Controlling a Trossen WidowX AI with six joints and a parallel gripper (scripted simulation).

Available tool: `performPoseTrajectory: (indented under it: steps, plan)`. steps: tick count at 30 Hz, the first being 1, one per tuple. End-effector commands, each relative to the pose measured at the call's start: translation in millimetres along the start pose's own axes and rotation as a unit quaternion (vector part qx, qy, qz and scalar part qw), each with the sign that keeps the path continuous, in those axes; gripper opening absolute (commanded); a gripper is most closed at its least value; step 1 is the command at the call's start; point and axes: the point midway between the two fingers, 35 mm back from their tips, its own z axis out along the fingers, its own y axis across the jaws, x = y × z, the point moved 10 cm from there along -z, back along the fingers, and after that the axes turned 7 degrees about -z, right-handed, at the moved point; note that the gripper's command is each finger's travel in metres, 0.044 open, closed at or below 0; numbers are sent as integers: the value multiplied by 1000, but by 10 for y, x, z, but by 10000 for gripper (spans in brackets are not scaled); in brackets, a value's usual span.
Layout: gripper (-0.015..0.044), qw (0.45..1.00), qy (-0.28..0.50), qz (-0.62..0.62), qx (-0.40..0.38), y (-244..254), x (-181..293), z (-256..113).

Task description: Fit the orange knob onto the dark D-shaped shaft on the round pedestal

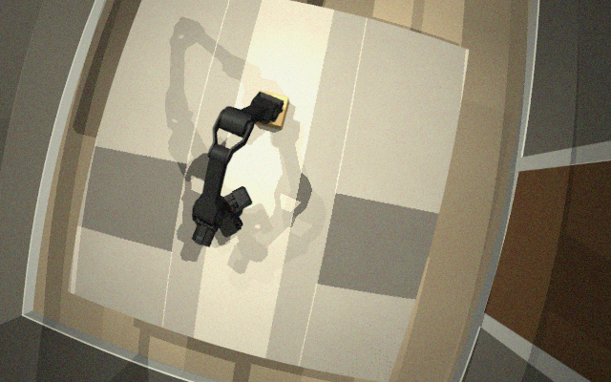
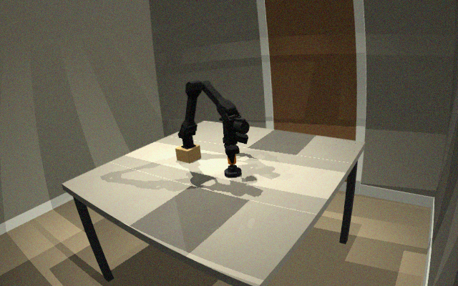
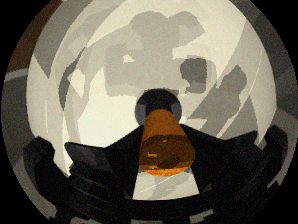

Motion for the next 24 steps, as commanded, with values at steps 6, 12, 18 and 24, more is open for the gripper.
performPoseTrajectory:
  steps: [6, 12, 18, 24]
  plan:
    - [0, 1000, -2, -1, 3, 5, 3, -17]
    - [0, 1000, -2, -14, 2, 17, 11, -48]
    - [0, 995, -1, -104, 2, 46, 33, -34]
    - [0, 994, -1, -106, 2, 54, 41, -29]
